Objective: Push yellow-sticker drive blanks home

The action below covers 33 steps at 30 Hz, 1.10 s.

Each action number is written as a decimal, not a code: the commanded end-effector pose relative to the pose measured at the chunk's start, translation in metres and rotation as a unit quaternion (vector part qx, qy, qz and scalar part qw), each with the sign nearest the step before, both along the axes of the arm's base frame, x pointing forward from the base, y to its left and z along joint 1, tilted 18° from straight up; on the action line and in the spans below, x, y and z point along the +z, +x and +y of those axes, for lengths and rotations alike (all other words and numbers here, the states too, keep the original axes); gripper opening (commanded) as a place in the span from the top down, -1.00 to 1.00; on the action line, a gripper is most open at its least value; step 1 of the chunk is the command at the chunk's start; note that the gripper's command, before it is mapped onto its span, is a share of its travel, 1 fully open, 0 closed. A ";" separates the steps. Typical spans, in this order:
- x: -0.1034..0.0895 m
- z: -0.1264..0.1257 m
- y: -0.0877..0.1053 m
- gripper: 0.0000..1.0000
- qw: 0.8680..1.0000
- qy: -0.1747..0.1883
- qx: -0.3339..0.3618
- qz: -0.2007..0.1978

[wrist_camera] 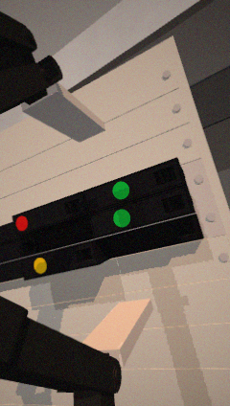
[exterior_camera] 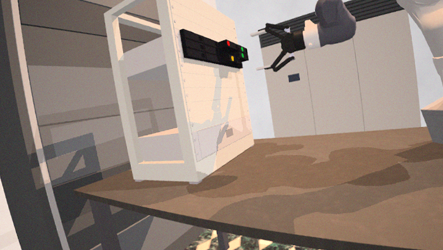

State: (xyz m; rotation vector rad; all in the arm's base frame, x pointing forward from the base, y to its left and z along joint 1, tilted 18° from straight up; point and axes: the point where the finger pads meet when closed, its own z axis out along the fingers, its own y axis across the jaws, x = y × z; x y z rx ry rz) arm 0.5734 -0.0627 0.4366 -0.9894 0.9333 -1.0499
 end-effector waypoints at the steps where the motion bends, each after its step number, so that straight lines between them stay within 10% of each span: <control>1: 0.000 0.000 0.000 -1.00 1.000 0.001 0.002 0.000; 18: 0.000 0.000 0.000 -1.00 1.000 0.001 0.002 0.000; 19: 0.000 0.000 0.000 1.00 1.000 0.001 0.002 0.000; 33: 0.000 0.000 0.000 1.00 1.000 0.001 0.002 0.000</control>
